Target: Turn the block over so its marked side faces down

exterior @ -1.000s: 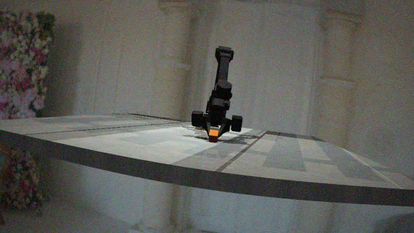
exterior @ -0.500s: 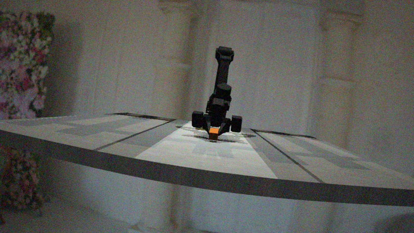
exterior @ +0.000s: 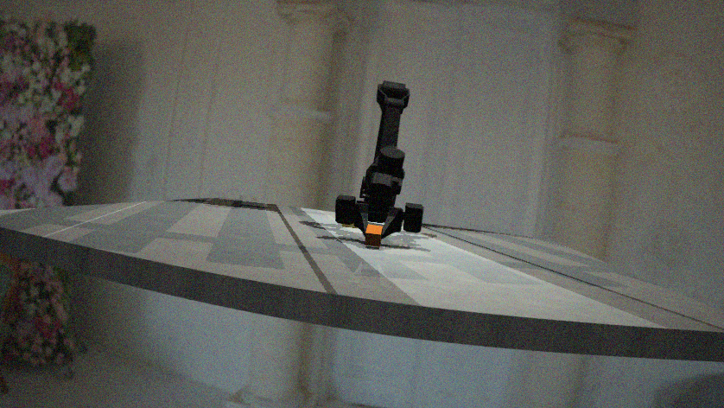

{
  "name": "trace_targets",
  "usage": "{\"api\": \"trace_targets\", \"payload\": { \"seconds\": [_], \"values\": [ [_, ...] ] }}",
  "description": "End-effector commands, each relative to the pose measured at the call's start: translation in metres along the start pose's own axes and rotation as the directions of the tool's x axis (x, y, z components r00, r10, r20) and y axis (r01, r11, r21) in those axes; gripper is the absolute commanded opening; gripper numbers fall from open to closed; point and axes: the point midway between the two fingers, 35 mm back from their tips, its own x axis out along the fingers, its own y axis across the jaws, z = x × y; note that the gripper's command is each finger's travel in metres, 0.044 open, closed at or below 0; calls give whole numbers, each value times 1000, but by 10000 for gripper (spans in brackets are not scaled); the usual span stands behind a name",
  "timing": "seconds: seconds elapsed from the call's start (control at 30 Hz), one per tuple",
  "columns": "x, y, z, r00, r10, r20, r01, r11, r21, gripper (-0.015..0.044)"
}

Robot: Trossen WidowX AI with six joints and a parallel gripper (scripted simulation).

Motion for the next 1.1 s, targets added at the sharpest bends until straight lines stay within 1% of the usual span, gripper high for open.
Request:
{"api": "trace_targets", "payload": {
  "seconds": [0.0, 0.33, 1.07],
  "values": [
    [0, 0, 0, 1000, -3, 3, 3, 1000, -6, 184],
    [0, 0, 0, 1000, -3, 3, 3, 1000, -6, 440],
    [0, 0, 0, 1000, -3, 3, 3, 1000, -6, 440]
  ]
}}
